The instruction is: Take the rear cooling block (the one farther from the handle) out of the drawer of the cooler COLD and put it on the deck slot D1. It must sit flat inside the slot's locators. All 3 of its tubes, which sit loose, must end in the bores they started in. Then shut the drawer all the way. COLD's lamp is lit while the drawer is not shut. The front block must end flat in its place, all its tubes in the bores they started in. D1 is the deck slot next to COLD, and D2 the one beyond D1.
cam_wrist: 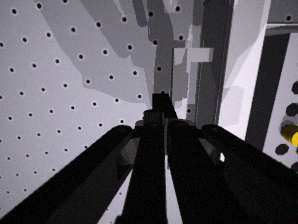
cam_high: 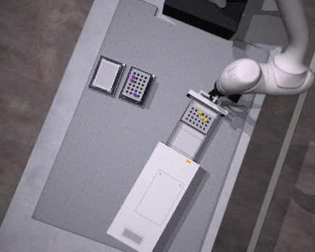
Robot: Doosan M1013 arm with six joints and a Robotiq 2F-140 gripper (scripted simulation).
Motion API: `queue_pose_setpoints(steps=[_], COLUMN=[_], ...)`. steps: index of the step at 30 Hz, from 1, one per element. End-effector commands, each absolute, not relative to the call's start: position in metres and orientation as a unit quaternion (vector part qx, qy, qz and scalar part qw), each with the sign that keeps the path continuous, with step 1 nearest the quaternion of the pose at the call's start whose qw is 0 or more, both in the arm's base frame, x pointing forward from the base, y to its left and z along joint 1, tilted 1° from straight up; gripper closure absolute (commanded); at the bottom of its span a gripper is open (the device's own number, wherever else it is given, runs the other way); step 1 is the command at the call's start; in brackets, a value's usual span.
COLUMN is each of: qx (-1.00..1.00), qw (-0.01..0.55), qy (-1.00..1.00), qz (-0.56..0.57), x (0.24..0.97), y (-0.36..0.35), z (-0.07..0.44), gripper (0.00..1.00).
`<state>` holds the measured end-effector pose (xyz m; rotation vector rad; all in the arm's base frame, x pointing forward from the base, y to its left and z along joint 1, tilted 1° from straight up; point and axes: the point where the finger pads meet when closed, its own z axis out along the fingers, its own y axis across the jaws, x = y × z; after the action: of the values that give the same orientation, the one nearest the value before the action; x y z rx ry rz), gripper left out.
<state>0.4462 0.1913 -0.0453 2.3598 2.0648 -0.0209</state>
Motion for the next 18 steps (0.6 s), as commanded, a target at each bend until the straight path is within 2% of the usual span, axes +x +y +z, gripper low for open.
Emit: queue_pose_setpoints(steps=[1,18], qx=[0.752,0.752], qw=[0.003,0.003], qy=[0.659,0.659], qz=[-0.007,-0.007], x=[0.455,0.470], y=[0.189,0.187], z=[-0.045,-0.045], gripper=[0.90,0.90])
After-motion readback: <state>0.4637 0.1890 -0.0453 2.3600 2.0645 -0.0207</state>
